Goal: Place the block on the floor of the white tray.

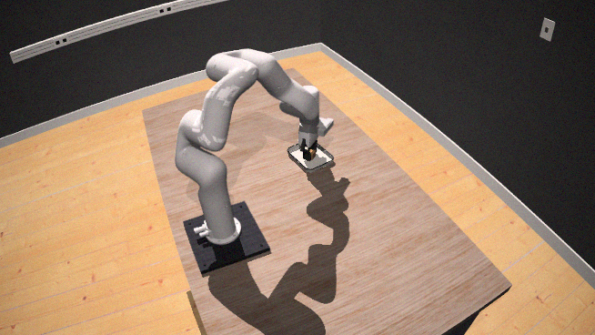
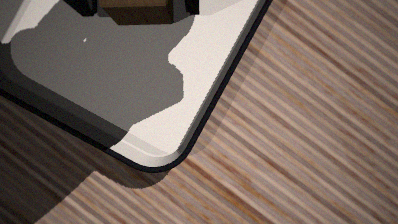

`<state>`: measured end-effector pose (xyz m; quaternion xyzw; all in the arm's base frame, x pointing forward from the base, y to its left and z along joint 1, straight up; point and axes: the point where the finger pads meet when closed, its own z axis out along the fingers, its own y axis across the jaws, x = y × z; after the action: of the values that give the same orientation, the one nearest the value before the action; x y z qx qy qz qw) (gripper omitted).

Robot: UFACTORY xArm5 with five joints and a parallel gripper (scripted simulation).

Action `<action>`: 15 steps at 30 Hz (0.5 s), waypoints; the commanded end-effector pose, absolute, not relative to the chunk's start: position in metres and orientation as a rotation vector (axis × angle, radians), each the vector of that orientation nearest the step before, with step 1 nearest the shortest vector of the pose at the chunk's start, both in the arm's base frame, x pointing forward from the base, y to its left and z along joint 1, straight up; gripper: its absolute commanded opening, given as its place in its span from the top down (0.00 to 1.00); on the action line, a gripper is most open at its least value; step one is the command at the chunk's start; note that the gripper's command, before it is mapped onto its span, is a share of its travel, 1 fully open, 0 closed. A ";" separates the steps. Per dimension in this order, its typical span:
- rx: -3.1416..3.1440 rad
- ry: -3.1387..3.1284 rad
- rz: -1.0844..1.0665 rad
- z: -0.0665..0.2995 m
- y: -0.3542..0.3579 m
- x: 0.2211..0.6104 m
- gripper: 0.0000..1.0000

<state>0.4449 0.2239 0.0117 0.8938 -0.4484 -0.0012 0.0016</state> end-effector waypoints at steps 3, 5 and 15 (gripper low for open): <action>2.808 -1.409 0.000 0.013 0.225 0.446 0.45; 2.808 -1.409 0.000 0.013 0.225 0.446 0.45; 2.808 -1.409 0.000 0.016 0.225 0.446 0.45</action>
<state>0.4448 0.2238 0.0124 0.8938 -0.4484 -0.0013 0.0018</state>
